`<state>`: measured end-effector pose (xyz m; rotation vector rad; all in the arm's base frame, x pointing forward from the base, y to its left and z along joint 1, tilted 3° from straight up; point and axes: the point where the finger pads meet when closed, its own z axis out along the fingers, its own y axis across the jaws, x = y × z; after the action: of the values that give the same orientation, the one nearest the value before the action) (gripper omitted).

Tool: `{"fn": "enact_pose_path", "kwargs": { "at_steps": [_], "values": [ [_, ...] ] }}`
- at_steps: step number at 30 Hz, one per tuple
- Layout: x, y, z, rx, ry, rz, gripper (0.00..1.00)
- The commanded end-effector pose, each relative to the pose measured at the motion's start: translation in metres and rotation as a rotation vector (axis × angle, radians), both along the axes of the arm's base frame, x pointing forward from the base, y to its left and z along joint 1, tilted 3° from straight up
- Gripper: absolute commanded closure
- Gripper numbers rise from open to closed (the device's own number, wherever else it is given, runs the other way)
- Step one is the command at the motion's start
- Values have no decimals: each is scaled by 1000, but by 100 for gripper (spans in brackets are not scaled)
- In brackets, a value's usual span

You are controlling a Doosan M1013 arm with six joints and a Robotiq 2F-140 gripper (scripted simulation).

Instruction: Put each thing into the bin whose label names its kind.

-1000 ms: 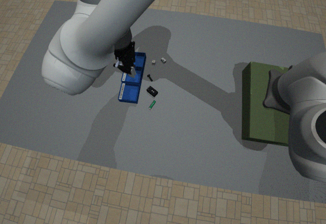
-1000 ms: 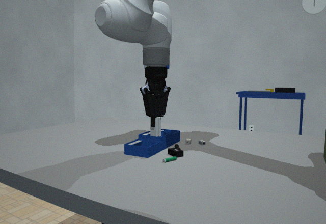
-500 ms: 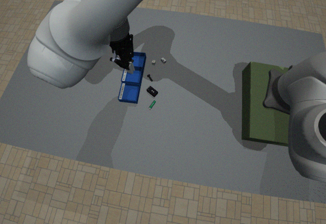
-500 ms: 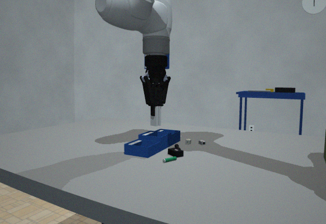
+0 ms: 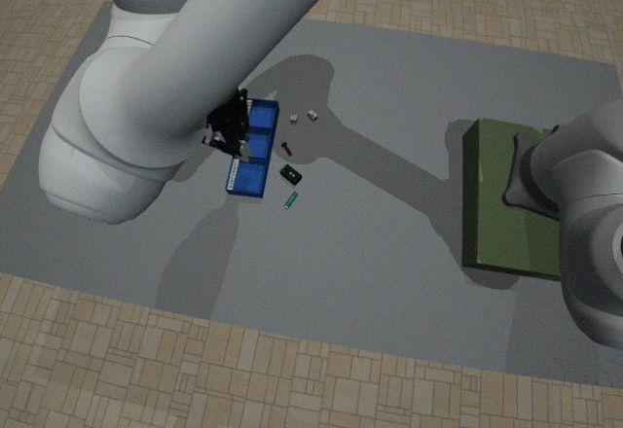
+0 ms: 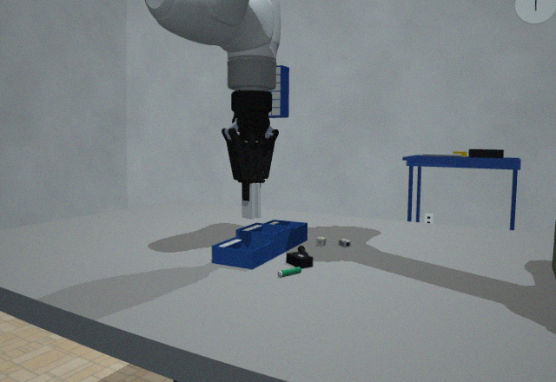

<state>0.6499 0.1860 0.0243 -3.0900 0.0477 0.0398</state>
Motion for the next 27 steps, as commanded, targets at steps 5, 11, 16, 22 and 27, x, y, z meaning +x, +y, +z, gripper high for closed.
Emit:
{"fn": "enact_pose_path", "kwargs": {
  "at_steps": [5, 11, 16, 22, 27],
  "values": [
    [-6, 29, 2, 0, 0, 0, 95],
    [-6, 29, -4, 0, 0, 0, 95],
    [-6, 30, -17, 0, 0, 0, 95],
    [-7, 30, -33, 0, 0, 0, 95],
    [-7, 31, -41, 0, 0, 0, 95]
  ]
}}
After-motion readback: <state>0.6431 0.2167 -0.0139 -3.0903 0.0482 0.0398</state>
